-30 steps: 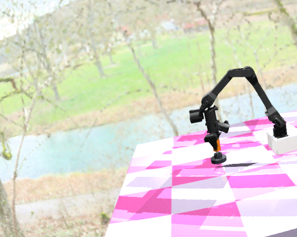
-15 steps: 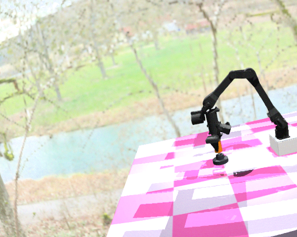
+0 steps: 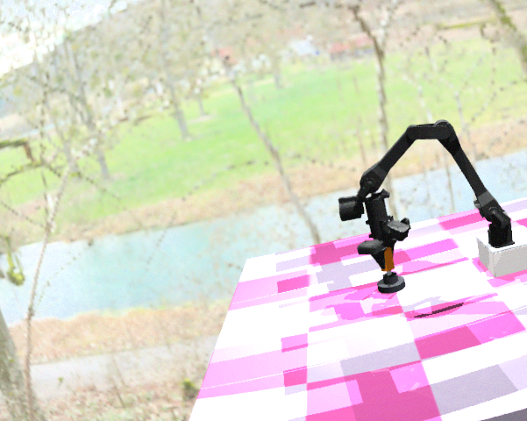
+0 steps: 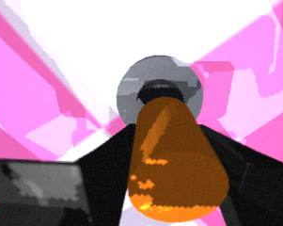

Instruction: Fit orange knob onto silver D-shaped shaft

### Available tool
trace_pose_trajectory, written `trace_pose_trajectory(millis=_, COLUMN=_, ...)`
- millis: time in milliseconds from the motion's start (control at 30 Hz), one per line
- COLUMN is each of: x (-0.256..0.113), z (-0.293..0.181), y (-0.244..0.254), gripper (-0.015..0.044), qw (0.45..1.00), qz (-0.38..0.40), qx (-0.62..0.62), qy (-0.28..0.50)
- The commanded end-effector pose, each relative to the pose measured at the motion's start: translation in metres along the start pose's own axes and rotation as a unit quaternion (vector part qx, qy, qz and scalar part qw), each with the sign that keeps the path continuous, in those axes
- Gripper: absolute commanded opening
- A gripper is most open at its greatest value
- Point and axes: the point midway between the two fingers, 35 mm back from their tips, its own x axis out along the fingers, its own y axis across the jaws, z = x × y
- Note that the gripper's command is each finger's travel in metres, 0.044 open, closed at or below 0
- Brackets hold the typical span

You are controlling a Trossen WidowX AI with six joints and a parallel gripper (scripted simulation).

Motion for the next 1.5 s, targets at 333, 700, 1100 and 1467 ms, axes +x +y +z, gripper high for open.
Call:
trace_pose_trajectory(millis=333, x=-0.0028, z=0.0026, y=0.0029, gripper=0.0000, qw=0.897, qz=-0.003, qx=0.442, qy=0.004)
trace_pose_trajectory(millis=700, x=-0.0036, z=0.0036, y=0.0042, gripper=0.0000, qw=0.666, qz=-0.004, qx=0.746, qy=0.003)
trace_pose_trajectory(millis=1100, x=-0.0042, z=0.0015, y=0.0023, gripper=0.0000, qw=0.323, qz=-0.005, qx=0.947, qy=0.001)
trace_pose_trajectory(millis=1467, x=-0.0038, z=-0.0016, y=-0.0011, gripper=0.0000, qw=0.153, qz=-0.005, qx=0.988, qy=0.000)
